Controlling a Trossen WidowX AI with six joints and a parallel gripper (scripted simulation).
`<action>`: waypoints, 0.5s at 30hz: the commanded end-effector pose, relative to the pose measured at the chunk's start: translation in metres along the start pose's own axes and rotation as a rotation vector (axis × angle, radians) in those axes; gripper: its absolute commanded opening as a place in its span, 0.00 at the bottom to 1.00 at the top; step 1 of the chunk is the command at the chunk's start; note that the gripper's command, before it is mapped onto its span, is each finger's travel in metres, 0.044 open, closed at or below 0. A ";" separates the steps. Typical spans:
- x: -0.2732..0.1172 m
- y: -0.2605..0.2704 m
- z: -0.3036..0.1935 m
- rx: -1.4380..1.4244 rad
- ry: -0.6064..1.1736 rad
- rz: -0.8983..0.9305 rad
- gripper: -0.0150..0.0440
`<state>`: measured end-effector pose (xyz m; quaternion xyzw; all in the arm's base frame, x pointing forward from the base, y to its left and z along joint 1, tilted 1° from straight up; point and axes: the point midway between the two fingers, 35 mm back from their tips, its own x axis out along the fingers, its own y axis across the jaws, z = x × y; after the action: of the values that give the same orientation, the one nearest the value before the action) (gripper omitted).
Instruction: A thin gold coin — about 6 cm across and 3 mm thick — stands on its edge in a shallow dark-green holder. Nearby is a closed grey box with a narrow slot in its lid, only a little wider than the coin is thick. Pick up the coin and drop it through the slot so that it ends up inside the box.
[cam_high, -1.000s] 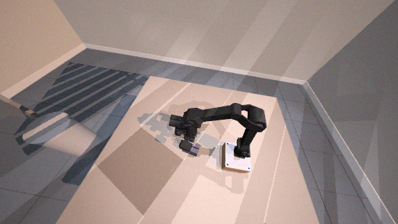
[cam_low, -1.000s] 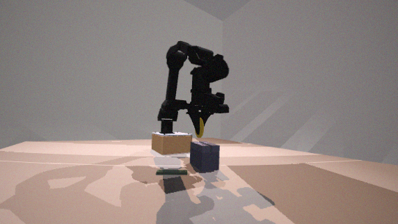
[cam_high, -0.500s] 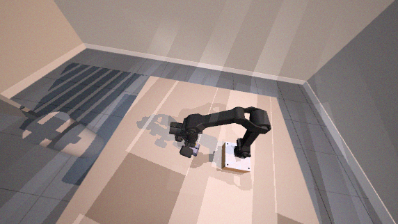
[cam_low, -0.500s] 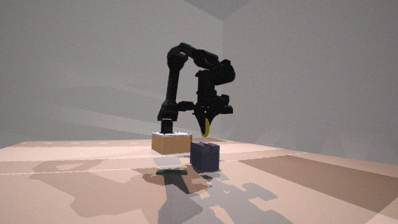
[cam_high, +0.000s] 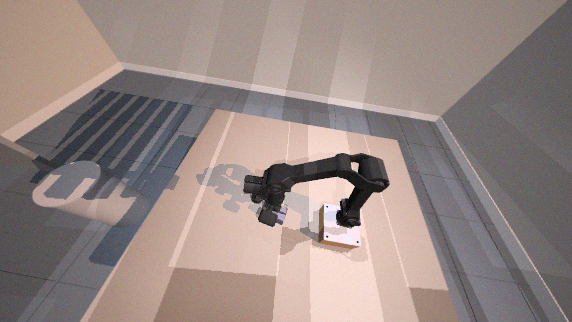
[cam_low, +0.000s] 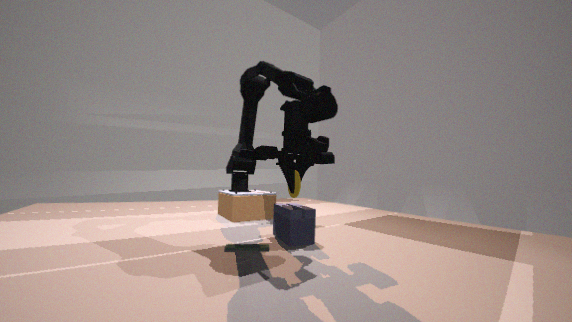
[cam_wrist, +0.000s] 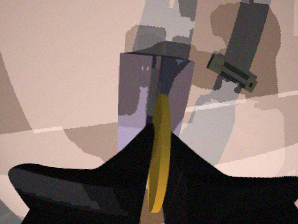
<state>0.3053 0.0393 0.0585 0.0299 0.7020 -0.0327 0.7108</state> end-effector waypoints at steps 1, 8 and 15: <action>-0.001 0.002 -0.001 -0.001 -0.002 0.001 0.25; 0.000 0.003 -0.003 0.010 -0.002 0.001 0.25; -0.001 0.003 -0.002 0.002 -0.003 0.001 0.25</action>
<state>0.3033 0.0419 0.0589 0.0312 0.7010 -0.0336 0.7117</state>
